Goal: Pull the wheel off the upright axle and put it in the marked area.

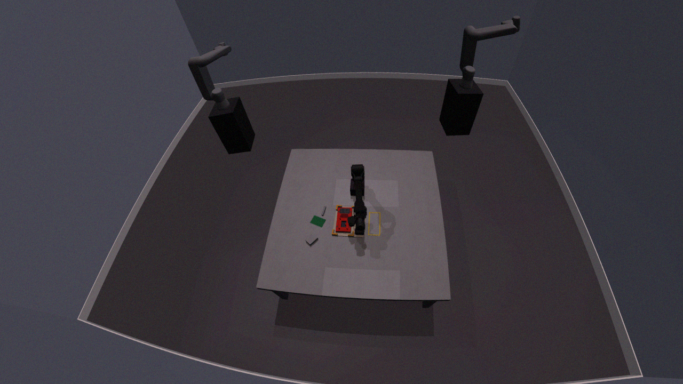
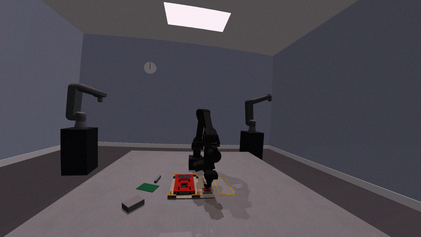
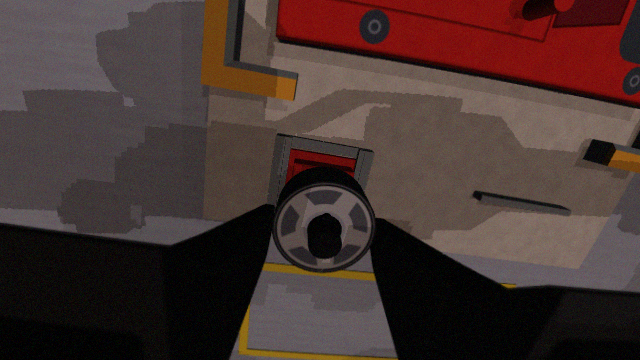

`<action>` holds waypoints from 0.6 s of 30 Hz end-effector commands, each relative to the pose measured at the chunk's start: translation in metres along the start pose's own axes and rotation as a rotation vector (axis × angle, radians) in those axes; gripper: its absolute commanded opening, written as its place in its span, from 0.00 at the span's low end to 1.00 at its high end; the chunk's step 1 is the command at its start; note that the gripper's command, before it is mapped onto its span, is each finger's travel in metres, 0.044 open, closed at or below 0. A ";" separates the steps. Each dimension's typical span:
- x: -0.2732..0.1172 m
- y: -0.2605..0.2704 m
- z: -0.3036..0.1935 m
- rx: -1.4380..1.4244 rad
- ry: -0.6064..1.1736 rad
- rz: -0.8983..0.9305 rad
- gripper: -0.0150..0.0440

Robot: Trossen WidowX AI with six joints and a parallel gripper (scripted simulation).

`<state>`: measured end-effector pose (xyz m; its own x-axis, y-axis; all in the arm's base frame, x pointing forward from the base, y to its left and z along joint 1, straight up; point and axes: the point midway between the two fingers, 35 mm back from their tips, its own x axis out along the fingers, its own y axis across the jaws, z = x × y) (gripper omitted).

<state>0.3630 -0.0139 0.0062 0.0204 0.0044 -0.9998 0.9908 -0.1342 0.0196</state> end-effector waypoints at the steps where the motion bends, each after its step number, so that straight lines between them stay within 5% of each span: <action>1: -0.009 -0.002 0.000 0.000 -0.002 0.002 0.25; 18: -0.014 -0.002 0.000 -0.001 -0.003 0.004 0.25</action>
<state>0.3627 -0.0140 0.0084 0.0153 0.0032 -0.9999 0.9908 -0.1342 0.0147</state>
